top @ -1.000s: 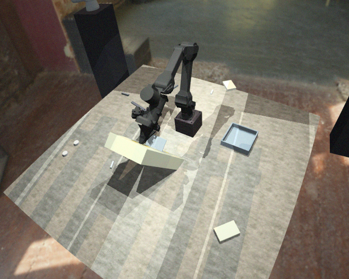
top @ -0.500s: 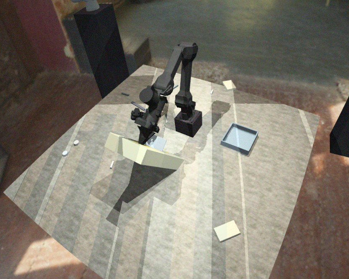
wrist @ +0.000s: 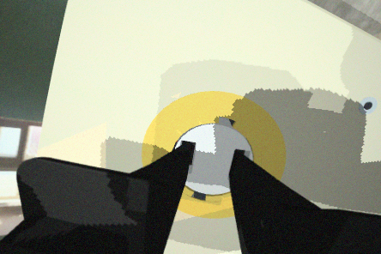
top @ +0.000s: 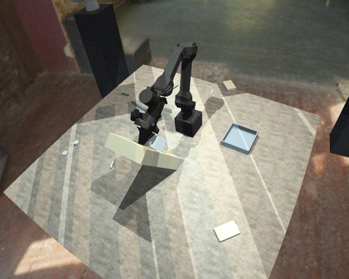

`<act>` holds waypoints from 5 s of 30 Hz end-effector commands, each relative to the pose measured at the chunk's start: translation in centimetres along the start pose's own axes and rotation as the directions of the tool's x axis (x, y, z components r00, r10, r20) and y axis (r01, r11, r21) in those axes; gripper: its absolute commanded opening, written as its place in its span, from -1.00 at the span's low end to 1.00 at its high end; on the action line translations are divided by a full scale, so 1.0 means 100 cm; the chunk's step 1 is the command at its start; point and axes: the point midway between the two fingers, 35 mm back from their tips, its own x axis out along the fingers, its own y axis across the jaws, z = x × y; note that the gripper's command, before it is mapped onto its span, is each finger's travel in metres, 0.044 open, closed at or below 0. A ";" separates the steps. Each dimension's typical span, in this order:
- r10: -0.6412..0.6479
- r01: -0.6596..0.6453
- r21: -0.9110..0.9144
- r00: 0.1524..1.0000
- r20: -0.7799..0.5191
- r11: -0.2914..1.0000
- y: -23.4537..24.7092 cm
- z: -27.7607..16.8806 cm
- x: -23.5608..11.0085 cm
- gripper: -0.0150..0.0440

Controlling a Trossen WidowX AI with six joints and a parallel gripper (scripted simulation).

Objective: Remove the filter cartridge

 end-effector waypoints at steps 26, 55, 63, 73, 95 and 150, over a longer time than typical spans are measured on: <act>0.000 -0.001 -0.100 1.000 -0.002 0.995 0.000 0.000 0.004 -0.49; 0.001 -0.004 -0.893 1.000 -0.003 0.450 0.000 -0.001 0.006 -0.49; 0.001 -0.004 -0.982 1.000 -0.003 0.186 0.000 -0.001 0.007 -0.49; 0.001 -0.003 -1.000 1.000 -0.003 0.004 0.000 0.000 0.007 -0.49; -0.004 -0.005 -0.997 1.000 -0.005 0.079 0.000 0.000 -0.071 -0.49; -0.004 -0.005 -0.997 1.000 -0.005 0.079 0.000 0.000 -0.069 -0.10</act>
